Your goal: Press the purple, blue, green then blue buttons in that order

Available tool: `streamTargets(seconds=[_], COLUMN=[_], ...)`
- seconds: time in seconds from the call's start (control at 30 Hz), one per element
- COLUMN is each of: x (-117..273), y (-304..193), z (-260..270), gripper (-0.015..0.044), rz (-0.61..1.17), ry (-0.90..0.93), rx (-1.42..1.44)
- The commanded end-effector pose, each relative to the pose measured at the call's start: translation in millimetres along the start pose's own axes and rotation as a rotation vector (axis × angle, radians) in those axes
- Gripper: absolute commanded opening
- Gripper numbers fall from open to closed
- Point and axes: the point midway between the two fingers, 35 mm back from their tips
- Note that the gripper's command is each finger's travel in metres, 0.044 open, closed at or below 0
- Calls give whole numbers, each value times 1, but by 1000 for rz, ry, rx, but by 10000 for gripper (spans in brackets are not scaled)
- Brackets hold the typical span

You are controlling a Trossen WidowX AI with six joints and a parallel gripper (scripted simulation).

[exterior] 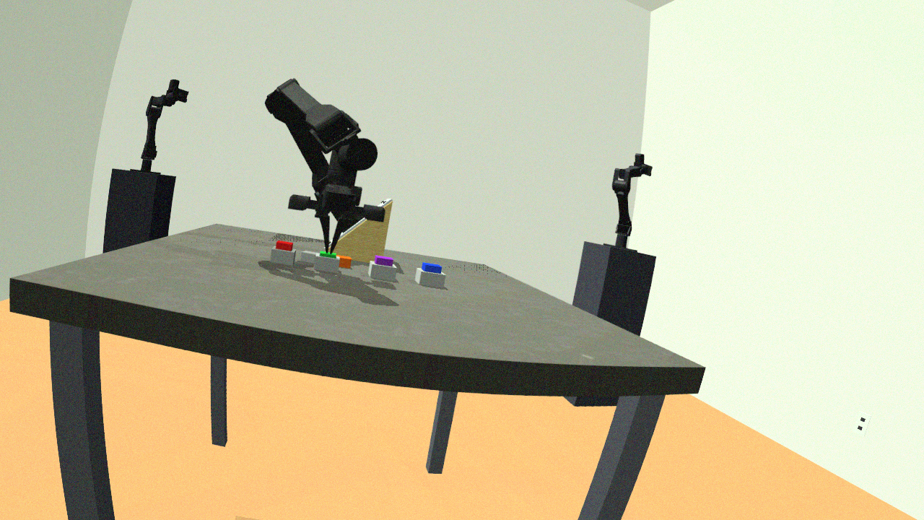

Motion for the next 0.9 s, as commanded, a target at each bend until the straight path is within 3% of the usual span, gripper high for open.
streamTargets(seconds=[0.0,0.2,0.37,0.5,0.87], x=[10,35,92,95,100], y=[0,-1,-1,-1,-32], z=[0,-1,0,2,177], gripper=[20,20,20,20,20], rz=[2,6,7,7,7], ry=[-1,-5,-4,-3,12], rx=[1,5,5,5,6])
Point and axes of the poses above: the point midway between the two fingers, 35 mm back from their tips, its own x axis back along the fingers, its own z axis across the jaws, y = z × x, and after that the axes turned 9 degrees about -x, right-handed
